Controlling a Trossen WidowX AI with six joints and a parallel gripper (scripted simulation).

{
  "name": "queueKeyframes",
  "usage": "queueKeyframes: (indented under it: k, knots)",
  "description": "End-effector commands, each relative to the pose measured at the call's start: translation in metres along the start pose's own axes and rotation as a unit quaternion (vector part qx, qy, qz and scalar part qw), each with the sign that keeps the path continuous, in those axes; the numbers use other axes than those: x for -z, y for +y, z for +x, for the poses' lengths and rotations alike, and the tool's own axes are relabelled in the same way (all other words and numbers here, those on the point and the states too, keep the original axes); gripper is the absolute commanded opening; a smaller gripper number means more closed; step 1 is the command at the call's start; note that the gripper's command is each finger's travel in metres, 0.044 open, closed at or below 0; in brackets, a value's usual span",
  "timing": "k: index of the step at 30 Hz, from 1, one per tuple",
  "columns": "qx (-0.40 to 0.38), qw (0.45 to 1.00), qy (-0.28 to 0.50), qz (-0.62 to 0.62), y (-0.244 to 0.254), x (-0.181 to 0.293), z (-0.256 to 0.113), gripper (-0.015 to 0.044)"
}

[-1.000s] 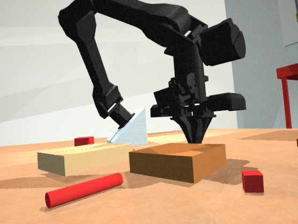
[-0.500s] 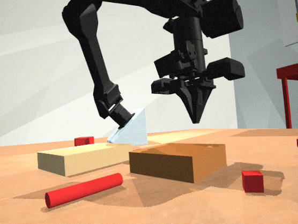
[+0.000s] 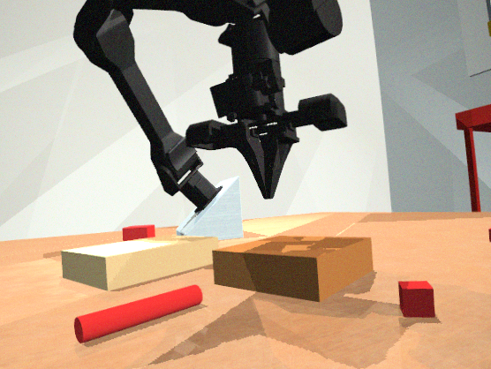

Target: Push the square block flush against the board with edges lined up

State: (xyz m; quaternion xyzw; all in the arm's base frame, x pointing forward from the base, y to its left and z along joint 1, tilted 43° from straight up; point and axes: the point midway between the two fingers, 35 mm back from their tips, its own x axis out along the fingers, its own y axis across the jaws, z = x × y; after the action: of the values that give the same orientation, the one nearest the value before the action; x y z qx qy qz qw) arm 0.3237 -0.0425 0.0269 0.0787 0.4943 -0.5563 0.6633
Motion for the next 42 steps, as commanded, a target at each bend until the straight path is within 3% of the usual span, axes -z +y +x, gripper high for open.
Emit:
queueKeyframes:
  k: [1,16,37,42]
  knots:
    - [0.003,0.997,-0.001,-0.071,-0.021,-0.008,-0.001,0.0]
    - [0.002,0.948,0.001,-0.317,-0.095,-0.024,-0.003,0.0]
    - [0.013,0.782,0.002,-0.623,-0.189,-0.013,0.006,0.0]
    - [0.014,0.776,0.002,-0.631,-0.191,-0.012,0.007,0.0]
